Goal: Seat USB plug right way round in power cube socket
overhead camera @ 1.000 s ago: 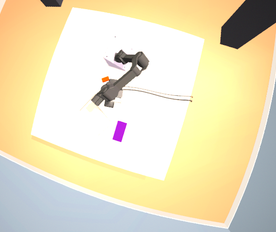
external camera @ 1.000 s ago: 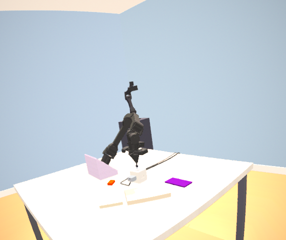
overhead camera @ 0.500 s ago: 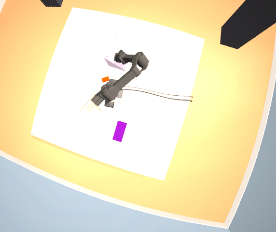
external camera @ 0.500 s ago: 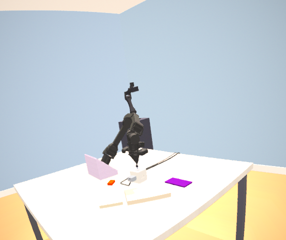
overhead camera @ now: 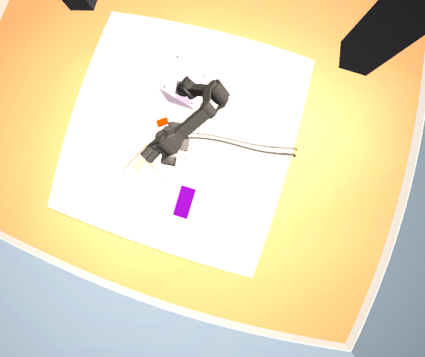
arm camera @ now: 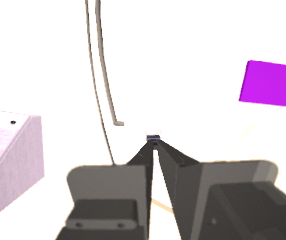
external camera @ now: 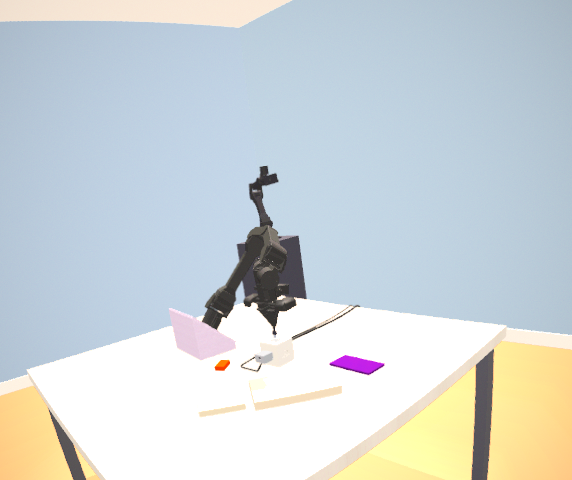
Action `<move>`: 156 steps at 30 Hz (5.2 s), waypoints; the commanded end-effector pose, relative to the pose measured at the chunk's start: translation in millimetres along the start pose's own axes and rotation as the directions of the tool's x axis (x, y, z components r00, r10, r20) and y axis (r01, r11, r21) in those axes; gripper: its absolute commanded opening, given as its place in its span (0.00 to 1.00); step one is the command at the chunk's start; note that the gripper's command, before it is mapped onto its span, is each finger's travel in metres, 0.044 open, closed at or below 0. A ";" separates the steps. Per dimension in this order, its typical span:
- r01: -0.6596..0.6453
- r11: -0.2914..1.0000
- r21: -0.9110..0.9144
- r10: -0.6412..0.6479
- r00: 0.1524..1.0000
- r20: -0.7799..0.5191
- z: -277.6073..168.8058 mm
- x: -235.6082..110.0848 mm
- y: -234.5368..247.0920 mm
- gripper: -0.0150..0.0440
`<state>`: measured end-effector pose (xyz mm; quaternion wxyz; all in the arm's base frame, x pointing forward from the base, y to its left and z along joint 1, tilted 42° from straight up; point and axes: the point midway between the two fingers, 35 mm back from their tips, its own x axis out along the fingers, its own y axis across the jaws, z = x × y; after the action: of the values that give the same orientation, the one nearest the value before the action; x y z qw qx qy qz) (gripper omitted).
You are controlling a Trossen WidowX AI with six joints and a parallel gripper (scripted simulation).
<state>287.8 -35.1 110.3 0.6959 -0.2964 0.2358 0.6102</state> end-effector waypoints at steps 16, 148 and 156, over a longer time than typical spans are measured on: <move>0.002 1.000 -0.004 -0.002 1.000 0.005 0.2 2.7 -0.4 0.25; 0.003 1.000 -0.004 -0.002 1.000 0.005 -1.0 18.5 -0.5 0.25; 0.003 1.000 -0.004 -0.003 1.000 0.005 -1.0 19.4 -0.5 0.25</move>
<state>290.4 -24.1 96.7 0.6968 -0.2965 0.2340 0.6097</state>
